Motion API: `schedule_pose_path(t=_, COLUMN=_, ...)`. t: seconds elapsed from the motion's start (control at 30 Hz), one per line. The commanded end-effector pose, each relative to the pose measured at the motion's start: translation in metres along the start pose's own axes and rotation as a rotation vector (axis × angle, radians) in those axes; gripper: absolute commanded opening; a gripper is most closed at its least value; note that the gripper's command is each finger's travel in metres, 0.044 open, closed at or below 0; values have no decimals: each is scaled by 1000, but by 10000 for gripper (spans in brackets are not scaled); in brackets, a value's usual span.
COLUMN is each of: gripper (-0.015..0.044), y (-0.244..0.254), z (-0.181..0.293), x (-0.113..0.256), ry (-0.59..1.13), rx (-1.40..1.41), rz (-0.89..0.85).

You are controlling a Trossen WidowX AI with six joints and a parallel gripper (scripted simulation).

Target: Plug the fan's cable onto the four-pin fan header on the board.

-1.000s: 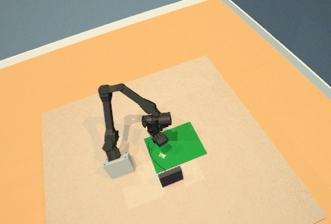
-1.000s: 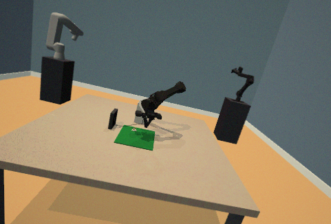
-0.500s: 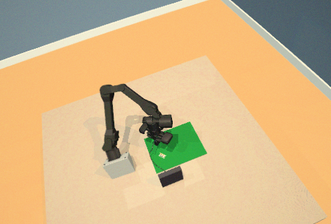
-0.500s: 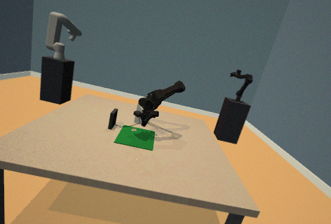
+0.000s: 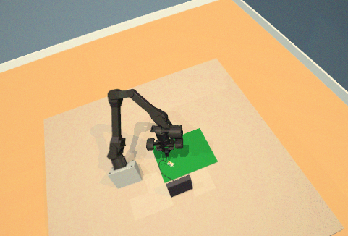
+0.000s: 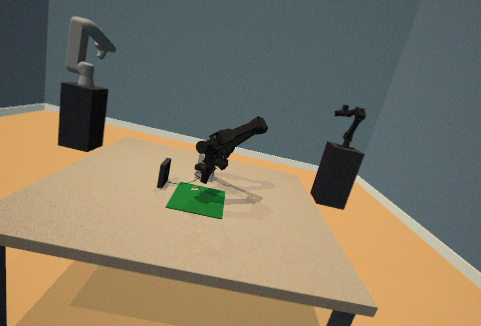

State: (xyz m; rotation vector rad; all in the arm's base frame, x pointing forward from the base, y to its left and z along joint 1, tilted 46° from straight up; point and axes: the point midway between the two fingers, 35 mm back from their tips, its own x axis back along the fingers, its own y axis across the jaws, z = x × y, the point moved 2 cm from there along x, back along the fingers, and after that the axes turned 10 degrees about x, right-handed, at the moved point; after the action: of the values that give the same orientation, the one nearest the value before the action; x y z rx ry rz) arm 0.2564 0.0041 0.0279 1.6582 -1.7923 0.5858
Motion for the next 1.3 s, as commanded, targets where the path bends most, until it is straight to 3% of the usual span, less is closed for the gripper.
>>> schedule_pose_path(t=0.0, gripper=0, y=-1, z=9, x=-1, ry=4, rx=155, rz=-3)
schedule_pose_path(t=0.83, gripper=0, y=-3, z=43, x=-2, ry=-1, rx=1017, rz=-4)
schedule_pose_path(t=1.27, gripper=0, y=3, z=41, x=-1, ry=-1, rx=1048, rz=-4)
